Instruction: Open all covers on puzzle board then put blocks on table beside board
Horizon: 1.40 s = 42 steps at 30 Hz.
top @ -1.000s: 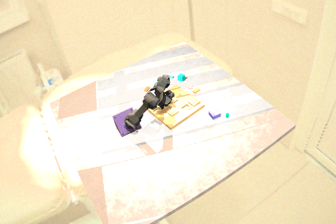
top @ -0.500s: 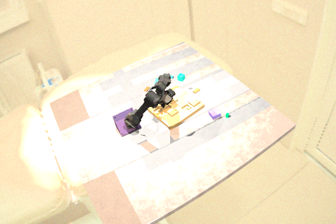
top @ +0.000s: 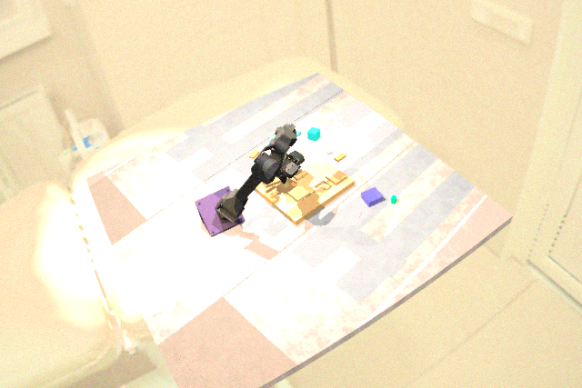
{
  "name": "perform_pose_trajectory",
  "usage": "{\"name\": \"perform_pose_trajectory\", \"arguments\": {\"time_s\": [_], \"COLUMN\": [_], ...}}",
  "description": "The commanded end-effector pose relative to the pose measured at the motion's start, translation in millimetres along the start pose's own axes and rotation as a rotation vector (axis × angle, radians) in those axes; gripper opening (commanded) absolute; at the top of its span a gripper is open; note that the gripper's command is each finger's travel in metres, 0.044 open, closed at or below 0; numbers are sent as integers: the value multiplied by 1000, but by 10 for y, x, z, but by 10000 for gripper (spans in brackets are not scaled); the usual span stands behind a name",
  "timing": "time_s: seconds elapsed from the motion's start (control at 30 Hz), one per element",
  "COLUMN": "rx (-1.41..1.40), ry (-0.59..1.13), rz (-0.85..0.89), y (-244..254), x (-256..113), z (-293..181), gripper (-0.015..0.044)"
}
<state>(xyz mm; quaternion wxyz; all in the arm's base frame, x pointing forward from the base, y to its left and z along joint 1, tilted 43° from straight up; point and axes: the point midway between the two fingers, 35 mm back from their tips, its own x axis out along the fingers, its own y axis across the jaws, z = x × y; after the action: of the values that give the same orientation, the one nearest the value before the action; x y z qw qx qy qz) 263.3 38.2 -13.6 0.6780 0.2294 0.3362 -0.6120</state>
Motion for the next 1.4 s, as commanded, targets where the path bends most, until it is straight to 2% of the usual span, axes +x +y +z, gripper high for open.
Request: {"name": "perform_pose_trajectory", "arguments": {"time_s": [0.0, 0.7, 1.37], "rx": [6, 7, 7], "ry": [5, 6, 8], "rz": [6, 7, 7], "y": [48, 162, 180], "x": [-17, -29, -284], "z": [-39, -218, -223], "gripper": [0, 0, 0]}}
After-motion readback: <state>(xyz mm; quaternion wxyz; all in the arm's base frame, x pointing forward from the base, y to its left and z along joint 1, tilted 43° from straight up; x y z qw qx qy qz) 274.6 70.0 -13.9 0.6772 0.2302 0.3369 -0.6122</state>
